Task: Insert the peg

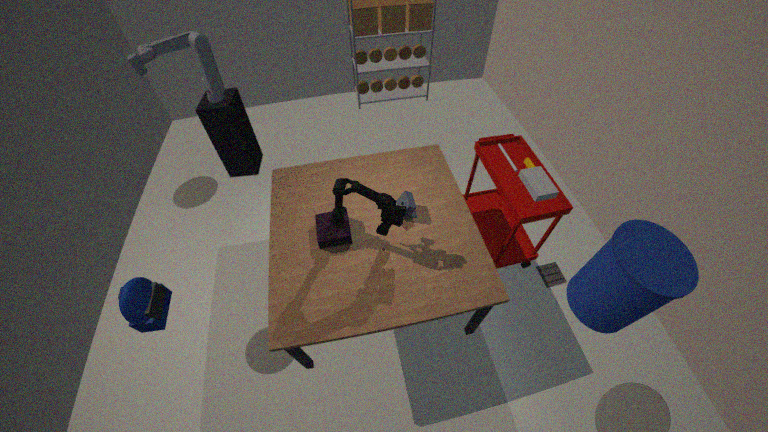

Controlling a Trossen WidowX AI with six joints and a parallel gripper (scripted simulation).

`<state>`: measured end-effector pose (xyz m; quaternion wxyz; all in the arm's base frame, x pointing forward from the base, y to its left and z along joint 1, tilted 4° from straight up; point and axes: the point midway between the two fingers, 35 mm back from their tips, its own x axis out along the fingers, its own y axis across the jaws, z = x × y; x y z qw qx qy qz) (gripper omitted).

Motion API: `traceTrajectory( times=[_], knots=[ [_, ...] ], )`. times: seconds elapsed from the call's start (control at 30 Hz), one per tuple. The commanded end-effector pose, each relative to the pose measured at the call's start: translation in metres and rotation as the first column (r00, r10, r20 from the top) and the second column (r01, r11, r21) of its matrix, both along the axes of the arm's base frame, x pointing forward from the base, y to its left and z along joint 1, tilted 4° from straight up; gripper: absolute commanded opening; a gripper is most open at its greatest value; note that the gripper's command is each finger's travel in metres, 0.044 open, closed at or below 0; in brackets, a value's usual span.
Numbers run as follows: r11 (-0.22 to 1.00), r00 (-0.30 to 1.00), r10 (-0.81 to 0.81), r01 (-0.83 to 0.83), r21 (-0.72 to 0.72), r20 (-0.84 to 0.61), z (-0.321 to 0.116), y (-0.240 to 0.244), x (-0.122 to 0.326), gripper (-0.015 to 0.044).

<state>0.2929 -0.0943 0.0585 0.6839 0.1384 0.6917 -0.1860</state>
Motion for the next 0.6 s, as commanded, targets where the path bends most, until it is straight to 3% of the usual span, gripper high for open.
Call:
traceTrajectory(
  times=[0.0,0.57],
  knots=[
    [1.0,1.0,0.01,-0.01,-0.012,0.016,0.0,0.004,0.002,0.0],
    [0.995,0.992,0.084,-0.078,-0.069,0.091,-0.004,0.023,0.01,0.0]
  ],
)
